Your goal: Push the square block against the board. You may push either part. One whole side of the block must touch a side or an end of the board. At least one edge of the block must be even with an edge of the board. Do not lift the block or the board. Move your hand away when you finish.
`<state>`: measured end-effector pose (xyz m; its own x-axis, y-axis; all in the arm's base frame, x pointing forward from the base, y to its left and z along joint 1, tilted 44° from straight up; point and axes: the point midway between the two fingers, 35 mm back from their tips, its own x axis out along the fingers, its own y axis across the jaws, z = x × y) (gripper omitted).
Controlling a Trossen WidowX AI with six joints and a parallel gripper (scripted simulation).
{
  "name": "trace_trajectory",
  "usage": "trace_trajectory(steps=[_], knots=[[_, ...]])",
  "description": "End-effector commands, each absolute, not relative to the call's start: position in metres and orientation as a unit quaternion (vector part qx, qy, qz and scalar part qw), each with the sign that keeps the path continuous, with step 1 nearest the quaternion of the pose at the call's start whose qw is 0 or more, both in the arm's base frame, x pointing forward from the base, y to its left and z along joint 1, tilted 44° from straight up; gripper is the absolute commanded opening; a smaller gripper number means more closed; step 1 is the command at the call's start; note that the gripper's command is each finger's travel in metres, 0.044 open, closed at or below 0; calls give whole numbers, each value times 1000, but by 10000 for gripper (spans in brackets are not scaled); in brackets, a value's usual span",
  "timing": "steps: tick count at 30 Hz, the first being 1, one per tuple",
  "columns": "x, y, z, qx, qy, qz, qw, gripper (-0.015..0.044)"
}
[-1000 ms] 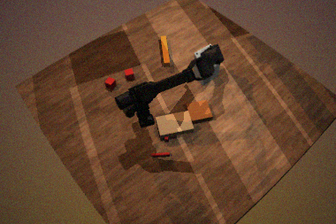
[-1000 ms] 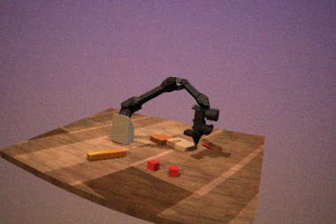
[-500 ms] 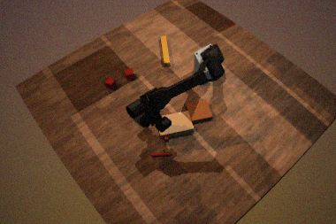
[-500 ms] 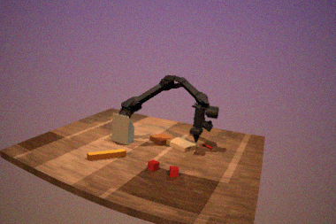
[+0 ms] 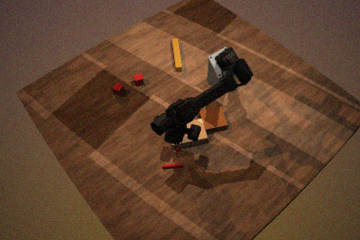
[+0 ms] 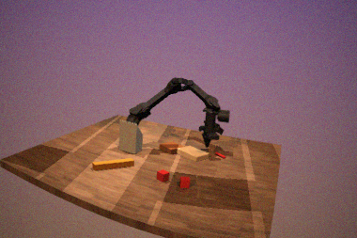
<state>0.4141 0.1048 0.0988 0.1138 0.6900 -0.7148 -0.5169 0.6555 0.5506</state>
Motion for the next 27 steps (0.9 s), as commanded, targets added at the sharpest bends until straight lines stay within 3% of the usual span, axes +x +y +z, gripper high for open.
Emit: trace_trajectory(steps=[1,18,27], knots=[[405,116,108,28,497,445,745,0],[381,145,133,-111,402,534,735,0],[387,183,94,-110,402,535,735,0]])
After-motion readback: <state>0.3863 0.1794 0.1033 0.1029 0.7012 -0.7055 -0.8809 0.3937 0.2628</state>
